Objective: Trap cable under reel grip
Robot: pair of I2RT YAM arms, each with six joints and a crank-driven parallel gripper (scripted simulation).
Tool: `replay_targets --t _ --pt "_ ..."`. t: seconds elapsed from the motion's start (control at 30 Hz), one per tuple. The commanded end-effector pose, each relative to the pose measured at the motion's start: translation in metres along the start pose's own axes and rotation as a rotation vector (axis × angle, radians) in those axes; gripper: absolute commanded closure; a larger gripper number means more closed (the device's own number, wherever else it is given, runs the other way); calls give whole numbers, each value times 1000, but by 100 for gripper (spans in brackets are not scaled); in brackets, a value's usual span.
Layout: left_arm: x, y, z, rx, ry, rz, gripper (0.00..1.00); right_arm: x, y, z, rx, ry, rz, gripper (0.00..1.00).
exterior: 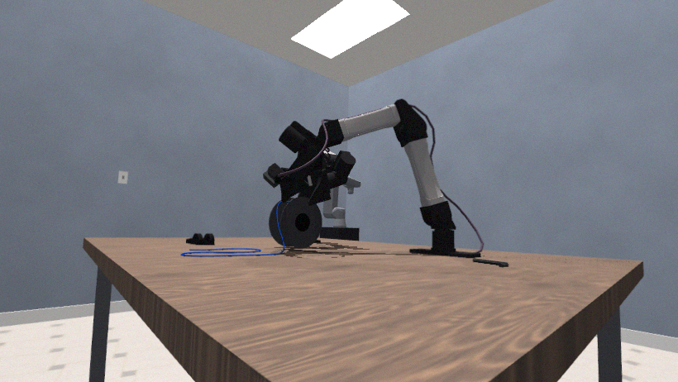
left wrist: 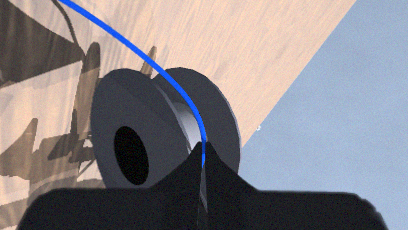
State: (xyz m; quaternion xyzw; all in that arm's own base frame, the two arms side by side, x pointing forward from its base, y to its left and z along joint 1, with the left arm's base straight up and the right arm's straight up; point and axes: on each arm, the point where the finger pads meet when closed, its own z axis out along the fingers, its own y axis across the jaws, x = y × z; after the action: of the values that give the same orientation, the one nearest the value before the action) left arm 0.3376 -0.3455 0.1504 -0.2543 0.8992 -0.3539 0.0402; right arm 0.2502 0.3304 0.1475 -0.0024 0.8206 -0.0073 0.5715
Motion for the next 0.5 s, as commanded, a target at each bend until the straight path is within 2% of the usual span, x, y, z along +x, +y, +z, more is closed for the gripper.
replay_targets --t 0.0,0.27,0.47 --pt "-3 -14 -12 53 -30 10 100 -8 2 -1 -8 -10 24 24" --pt "-2 -14 -12 56 -28 12 100 -8 2 -1 -8 -10 24 24" --pt "-2 -14 -12 56 -28 12 100 -6 1 -1 -9 -7 20 77"
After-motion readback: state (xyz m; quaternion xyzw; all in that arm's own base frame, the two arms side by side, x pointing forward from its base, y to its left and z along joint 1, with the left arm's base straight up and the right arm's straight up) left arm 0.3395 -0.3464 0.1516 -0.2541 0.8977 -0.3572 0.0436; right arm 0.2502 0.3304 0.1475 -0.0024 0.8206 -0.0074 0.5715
